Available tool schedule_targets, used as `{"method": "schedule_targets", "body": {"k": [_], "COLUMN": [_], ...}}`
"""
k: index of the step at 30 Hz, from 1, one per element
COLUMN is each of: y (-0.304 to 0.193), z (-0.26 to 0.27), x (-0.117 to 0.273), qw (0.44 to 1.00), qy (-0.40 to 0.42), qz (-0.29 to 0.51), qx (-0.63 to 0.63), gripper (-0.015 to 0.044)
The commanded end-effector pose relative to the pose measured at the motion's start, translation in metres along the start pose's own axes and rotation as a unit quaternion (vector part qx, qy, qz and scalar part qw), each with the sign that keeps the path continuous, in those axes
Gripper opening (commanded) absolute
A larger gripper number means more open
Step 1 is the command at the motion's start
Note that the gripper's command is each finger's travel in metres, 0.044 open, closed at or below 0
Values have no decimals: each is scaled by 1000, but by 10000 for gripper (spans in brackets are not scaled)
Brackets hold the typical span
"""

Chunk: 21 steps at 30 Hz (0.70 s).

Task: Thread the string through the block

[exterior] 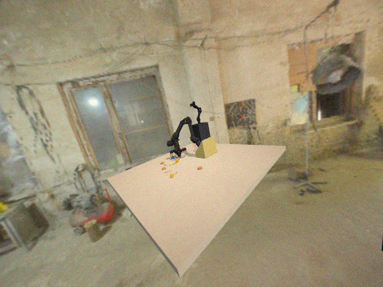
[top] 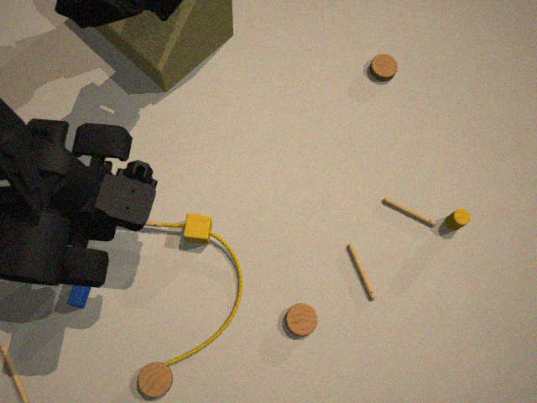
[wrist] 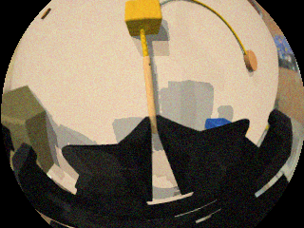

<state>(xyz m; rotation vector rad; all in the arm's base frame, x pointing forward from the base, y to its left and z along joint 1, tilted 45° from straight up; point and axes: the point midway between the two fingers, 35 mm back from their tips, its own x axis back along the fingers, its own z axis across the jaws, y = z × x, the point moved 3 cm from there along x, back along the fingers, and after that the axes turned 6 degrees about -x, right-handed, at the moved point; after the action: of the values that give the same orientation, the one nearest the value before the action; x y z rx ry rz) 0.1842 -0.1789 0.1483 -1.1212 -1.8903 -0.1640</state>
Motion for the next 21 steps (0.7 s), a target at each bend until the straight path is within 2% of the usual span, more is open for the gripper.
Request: {"method": "schedule_targets", "body": {"k": [1,15,21], "y": [-4,-20,-17], "z": [0,1,1], "x": [2,-10,-9], "qw": [1000,1000,1000], "qy": [-1,-20,-14], "qz": [-1,-3,-3], "qx": [-4,-1,-2], "gripper": [0,0,157]}}
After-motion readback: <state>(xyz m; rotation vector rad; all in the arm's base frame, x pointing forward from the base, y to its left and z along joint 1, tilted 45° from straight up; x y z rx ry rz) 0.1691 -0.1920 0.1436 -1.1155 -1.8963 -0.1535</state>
